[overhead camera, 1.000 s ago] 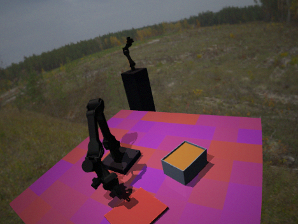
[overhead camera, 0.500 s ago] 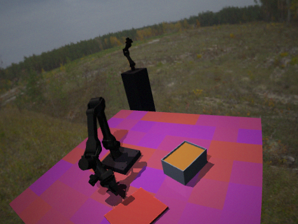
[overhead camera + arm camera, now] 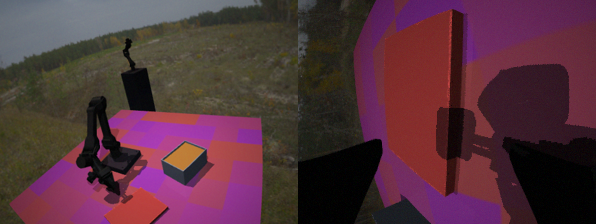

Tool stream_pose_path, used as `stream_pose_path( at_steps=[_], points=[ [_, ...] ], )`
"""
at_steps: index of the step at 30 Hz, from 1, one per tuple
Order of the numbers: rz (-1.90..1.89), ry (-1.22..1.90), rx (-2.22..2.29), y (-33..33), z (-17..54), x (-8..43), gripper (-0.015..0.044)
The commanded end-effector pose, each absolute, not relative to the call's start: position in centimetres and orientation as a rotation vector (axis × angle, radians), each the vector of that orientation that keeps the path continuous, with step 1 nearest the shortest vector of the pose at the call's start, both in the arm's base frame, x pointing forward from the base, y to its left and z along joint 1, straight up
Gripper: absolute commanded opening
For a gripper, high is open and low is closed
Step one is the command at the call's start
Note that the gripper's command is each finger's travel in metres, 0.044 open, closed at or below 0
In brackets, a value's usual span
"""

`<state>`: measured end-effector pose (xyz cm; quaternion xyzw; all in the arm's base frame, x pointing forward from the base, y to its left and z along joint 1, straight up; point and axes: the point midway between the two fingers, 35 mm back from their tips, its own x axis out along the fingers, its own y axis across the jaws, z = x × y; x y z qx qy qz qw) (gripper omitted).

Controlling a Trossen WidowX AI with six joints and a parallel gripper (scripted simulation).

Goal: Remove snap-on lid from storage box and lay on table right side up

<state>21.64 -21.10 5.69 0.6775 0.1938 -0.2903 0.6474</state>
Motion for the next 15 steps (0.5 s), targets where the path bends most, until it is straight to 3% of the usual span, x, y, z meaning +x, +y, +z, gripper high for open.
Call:
stream_pose_path(
  at_steps=[1,15],
  points=[
    [-0.651,0.431,1.530,-21.3,6.8,21.5,0.0440],
    [-0.652,0.431,1.530,-21.1,9.4,20.5,0.0440]
  ],
)
